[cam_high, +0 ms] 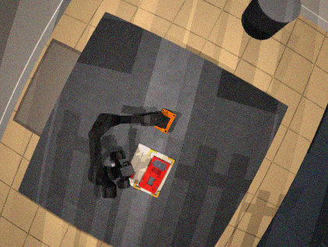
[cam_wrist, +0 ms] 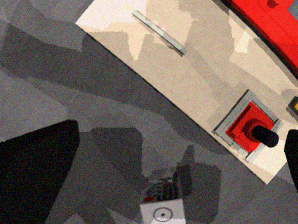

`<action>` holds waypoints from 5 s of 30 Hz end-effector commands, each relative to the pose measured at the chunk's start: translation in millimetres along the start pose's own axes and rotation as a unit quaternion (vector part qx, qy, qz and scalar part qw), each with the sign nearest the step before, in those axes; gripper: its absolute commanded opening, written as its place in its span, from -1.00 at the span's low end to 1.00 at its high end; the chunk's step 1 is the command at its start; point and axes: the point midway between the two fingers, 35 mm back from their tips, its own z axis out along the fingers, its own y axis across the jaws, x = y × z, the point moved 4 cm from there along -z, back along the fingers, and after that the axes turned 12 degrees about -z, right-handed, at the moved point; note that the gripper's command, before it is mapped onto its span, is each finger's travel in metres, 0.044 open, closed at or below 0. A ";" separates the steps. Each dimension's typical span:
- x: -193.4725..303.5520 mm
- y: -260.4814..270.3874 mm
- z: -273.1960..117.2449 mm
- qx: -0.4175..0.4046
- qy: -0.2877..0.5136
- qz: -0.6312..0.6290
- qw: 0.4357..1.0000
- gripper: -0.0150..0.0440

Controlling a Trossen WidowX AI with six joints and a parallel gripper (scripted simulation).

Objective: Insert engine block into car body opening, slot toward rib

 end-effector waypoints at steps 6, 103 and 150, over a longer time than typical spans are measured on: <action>50.6 16.5 -17.0 -0.042 0.106 -0.088 0.990 1.00; 85.3 11.9 46.3 -0.037 0.129 -0.090 0.987 -0.49; 65.6 9.3 -25.2 -0.015 0.137 0.156 0.978 -0.49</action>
